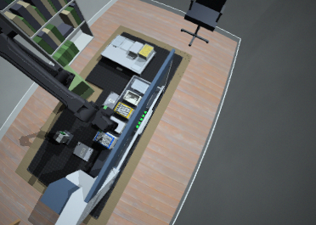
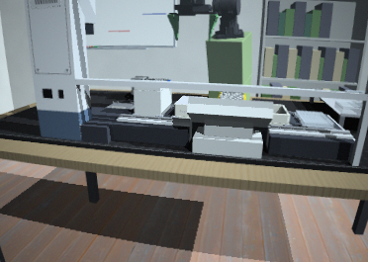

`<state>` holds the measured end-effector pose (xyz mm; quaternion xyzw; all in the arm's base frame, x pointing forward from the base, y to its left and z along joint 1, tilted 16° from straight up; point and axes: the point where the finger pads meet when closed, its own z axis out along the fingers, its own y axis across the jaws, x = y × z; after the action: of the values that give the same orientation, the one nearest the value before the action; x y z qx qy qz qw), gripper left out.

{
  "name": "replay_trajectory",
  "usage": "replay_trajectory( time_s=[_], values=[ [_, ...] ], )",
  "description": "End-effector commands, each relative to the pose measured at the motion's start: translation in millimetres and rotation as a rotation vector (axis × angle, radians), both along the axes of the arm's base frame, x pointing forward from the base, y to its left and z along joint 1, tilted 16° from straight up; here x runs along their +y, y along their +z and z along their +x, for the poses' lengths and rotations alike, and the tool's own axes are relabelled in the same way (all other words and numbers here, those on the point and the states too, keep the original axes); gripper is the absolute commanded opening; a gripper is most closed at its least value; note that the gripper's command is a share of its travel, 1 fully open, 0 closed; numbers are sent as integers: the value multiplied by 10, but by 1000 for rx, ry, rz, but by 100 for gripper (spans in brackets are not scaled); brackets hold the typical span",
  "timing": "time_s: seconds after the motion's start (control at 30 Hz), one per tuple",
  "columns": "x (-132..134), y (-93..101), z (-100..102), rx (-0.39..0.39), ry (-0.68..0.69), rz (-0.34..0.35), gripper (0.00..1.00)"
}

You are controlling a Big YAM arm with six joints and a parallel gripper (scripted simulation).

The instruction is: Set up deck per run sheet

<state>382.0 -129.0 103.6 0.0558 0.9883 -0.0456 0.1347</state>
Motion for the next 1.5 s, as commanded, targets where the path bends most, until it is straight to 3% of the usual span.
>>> replay_trajectory(
  time_s=[0.0, 0.33, 0.43, 0.53, 0.73, 0.9, 0.97, 1.0, 1.13, 1.47],
  values=[
    [-39, -44, 39, -10, -8, -3, 100],
    [-81, -171, 111, -18, -8, -6, 100],
    [-75, -103, 93, -38, -8, -13, 100],
    [-80, -271, 90, -9, -8, -4, 100],
    [-92, -309, 124, -23, -6, -9, 100],
    [-99, -450, 135, -9, -5, -4, 100],
    [-99, -450, 135, -9, -5, -4, 100],
    [-104, -322, 165, -43, -4, -16, 100],
    [-109, -531, 155, -8, -4, -4, 100],
    [-142, -655, 242, -18, -3, -8, 100]
  ],
)
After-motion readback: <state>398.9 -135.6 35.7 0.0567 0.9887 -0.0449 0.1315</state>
